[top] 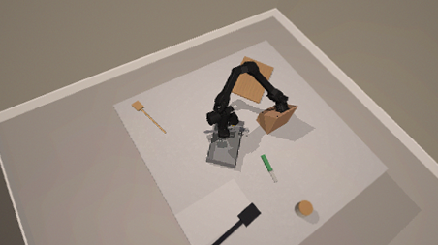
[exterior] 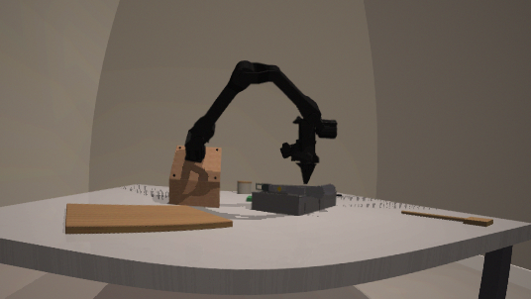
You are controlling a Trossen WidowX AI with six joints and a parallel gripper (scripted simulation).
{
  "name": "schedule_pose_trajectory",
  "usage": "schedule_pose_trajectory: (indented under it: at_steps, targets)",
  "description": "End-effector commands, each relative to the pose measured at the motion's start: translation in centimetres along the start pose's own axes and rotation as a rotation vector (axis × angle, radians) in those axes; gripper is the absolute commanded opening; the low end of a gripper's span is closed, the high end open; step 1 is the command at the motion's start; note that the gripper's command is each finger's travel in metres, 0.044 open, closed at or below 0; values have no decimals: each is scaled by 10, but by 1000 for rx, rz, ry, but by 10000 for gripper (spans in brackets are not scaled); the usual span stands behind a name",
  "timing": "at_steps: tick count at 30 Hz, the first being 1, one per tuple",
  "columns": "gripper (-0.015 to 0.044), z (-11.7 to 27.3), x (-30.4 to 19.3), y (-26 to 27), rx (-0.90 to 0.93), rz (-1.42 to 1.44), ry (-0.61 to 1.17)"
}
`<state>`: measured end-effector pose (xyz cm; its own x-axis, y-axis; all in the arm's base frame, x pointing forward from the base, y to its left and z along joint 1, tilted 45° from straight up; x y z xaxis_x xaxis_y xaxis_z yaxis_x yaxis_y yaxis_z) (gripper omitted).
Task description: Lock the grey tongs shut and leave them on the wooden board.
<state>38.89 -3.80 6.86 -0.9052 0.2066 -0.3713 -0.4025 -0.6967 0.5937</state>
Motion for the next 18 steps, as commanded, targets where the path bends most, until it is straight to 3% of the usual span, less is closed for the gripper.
schedule_pose_trajectory:
  at_steps: [1,18]
  targets:
    - [-150,-2,3,9,7,9,-3]
    - [-150,0,1,16,3,-1,1]
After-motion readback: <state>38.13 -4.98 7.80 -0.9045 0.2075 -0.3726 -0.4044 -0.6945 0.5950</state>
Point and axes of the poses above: the point midway between the two fingers, 35 mm back from their tips, its own z axis back along the fingers, its own y axis across the jaws, x = y × z, the point moved 2 cm from there along z, back along the fingers, and after that the axes turned 1 degree about -z, right-handed, at the moved point
